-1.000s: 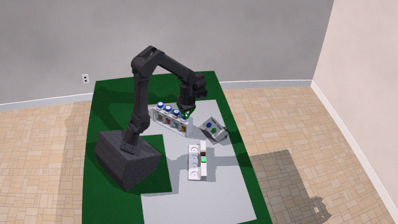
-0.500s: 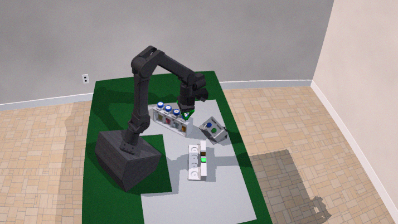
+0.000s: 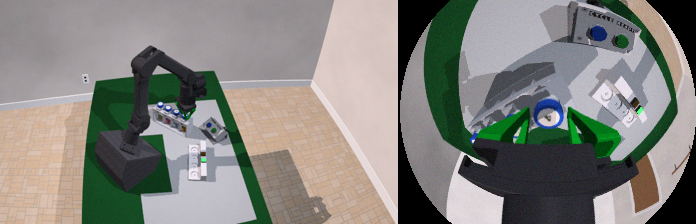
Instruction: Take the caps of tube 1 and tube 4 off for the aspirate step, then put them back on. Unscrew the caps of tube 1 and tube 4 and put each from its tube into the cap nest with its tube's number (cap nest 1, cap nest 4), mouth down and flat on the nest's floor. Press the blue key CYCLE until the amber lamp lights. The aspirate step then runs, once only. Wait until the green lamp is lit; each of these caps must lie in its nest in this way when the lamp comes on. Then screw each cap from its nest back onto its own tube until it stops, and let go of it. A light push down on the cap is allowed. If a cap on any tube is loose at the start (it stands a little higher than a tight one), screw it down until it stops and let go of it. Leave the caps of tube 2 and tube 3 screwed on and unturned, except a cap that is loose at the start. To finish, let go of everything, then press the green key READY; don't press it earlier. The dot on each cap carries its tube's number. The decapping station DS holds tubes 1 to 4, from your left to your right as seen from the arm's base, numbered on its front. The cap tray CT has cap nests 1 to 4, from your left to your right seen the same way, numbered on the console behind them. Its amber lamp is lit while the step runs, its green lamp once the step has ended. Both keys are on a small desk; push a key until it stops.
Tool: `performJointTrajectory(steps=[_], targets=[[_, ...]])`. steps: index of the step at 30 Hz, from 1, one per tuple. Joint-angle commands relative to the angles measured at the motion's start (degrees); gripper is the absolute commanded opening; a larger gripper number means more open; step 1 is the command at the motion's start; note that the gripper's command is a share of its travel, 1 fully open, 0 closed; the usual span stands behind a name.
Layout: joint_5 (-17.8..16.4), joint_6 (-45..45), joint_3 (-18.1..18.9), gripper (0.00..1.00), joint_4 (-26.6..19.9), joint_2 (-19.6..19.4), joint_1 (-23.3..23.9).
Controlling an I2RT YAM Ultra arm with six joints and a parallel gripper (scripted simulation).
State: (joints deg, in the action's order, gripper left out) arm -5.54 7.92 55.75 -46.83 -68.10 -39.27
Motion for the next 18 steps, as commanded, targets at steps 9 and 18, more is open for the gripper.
performJointTrajectory(steps=[9, 18], targets=[[0.0, -24.4, 0.3, 0.49, -0.1, 0.3, 0.0], [0.0, -30.4, 0.2, 0.49, -0.1, 0.4, 0.0]])
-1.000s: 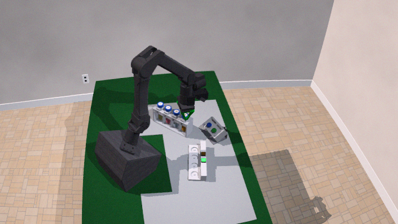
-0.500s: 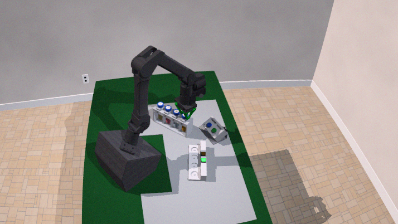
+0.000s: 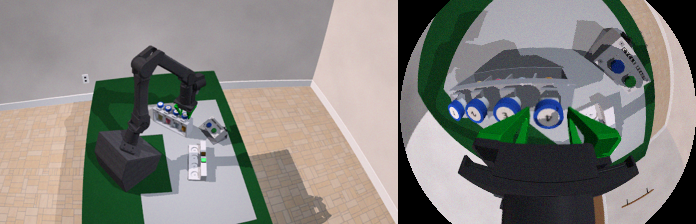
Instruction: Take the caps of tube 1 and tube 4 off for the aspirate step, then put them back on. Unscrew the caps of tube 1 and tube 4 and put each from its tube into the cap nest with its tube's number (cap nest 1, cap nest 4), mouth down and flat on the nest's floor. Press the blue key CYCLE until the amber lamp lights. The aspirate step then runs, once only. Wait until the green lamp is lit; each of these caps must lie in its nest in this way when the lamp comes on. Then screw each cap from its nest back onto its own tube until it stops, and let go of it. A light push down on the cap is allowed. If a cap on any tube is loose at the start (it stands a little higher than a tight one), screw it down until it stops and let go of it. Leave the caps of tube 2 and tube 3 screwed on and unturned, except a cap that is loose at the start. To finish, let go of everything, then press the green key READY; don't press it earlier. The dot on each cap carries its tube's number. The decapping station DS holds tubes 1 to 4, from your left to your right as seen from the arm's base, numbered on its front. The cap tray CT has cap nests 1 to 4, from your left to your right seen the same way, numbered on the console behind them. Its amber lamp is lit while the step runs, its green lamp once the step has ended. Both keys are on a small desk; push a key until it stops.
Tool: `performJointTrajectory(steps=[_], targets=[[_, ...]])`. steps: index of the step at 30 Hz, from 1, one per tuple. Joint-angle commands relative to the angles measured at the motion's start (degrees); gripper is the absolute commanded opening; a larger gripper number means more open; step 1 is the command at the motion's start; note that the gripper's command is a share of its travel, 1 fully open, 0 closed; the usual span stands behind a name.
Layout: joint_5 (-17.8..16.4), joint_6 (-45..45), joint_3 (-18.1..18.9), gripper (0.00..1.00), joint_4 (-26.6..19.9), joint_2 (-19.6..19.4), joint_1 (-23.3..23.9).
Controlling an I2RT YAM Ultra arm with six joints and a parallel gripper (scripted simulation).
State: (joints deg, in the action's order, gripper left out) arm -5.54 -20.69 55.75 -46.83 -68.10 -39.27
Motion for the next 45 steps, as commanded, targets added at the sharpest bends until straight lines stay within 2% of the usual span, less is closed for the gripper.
performJointTrajectory(steps=[1, 15, 22, 24, 39, 45], targets=[[0.0, -1.8, 0.3, 0.0, -0.1, 0.4, 0.0], [0.0, -1.8, 0.2, 0.0, -0.1, 0.4, 0.0], [0.0, 11.6, 0.2, 0.0, 0.0, 0.3, 0.0], [0.0, 11.6, 0.2, 0.0, 0.0, 0.3, 0.0], [0.0, 40.2, 0.1, 0.0, 0.2, 0.2, 0.0], [0.0, 43.2, 0.1, 0.0, 0.2, 0.2, 0.0]])
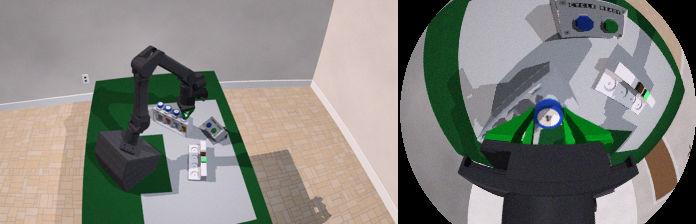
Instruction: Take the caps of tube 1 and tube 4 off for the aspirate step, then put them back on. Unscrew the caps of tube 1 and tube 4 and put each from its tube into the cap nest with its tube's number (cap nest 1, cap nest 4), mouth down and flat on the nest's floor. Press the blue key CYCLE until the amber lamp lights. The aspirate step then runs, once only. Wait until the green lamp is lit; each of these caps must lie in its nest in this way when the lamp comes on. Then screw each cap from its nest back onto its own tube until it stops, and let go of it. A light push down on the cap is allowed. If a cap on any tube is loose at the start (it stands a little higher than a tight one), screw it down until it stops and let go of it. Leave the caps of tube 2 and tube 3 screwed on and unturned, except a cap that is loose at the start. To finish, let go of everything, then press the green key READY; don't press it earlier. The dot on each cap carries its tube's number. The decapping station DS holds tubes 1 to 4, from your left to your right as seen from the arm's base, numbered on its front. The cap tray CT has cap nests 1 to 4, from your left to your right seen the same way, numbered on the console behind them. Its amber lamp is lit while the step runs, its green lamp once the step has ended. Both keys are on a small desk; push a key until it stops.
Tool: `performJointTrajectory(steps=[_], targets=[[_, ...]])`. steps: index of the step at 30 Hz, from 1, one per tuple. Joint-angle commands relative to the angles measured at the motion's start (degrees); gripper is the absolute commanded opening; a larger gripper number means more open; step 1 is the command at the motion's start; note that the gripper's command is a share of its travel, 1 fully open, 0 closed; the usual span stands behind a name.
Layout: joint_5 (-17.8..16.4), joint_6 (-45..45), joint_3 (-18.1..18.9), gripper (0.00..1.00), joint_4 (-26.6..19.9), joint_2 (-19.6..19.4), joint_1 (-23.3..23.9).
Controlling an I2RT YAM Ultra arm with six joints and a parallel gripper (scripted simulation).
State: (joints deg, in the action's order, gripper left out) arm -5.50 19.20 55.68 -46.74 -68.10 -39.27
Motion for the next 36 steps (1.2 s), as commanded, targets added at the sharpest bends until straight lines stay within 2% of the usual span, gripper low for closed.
performJointTrajectory(steps=[1, 2, 3, 15, 28, 30, 36], targets=[[-0.1, 3.3, 0.2, 0.0, 0.1, 0.2, 0.0], [-0.1, 3.3, 0.2, 0.0, 0.1, 0.2, 0.0], [-0.1, 3.3, 0.2, 0.49, 0.1, 0.2, 0.0], [0.0, 3.3, 0.2, 0.49, 0.1, 0.2, 0.0], [-0.1, -26.5, 0.3, 0.49, -0.1, 0.3, 0.0], [-0.1, -26.5, 0.3, 0.49, -0.1, 0.3, 0.0], [-0.1, -40.2, 0.3, 0.49, -0.1, 0.4, 0.0]])
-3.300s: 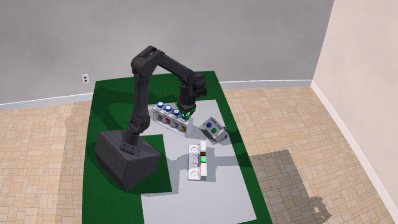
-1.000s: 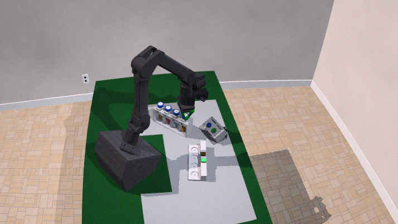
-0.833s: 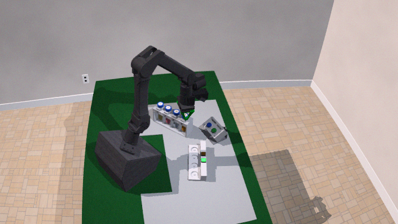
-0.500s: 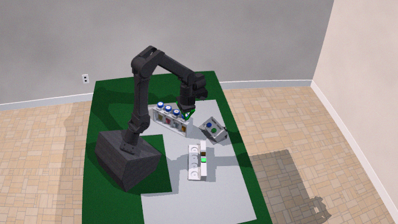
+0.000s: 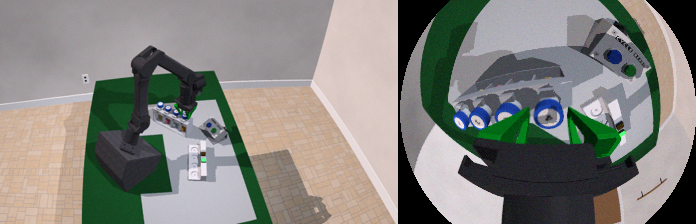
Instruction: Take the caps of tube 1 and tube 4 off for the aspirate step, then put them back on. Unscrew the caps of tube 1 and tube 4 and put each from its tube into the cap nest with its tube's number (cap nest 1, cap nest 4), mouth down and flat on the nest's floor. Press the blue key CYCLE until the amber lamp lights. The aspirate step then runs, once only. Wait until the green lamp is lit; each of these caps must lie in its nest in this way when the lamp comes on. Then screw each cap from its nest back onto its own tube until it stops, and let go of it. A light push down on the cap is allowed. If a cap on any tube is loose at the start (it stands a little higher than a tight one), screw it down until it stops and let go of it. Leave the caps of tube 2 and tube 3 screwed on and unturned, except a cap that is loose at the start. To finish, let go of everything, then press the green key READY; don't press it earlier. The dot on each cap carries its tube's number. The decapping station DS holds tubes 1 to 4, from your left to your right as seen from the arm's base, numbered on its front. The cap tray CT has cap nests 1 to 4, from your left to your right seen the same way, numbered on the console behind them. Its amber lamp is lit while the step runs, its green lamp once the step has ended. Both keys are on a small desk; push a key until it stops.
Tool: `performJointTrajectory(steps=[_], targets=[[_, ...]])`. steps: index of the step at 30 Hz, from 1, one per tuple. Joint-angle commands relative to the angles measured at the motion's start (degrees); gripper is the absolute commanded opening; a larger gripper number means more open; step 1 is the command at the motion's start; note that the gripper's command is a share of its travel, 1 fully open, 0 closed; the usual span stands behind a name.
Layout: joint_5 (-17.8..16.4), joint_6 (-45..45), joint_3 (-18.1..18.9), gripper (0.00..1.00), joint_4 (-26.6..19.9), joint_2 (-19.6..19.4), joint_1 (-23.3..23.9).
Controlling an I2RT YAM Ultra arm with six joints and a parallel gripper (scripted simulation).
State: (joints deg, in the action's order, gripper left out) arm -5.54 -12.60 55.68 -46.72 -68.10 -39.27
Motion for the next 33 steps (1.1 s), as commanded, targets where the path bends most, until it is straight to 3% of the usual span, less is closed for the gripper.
performJointTrajectory(steps=[1, 33], targets=[[0.0, -10.7, 0.3, 0.49, -0.1, 0.4, 0.0], [0.0, -74.9, 0.2, 0.49, -0.1, 0.4, 0.0]])
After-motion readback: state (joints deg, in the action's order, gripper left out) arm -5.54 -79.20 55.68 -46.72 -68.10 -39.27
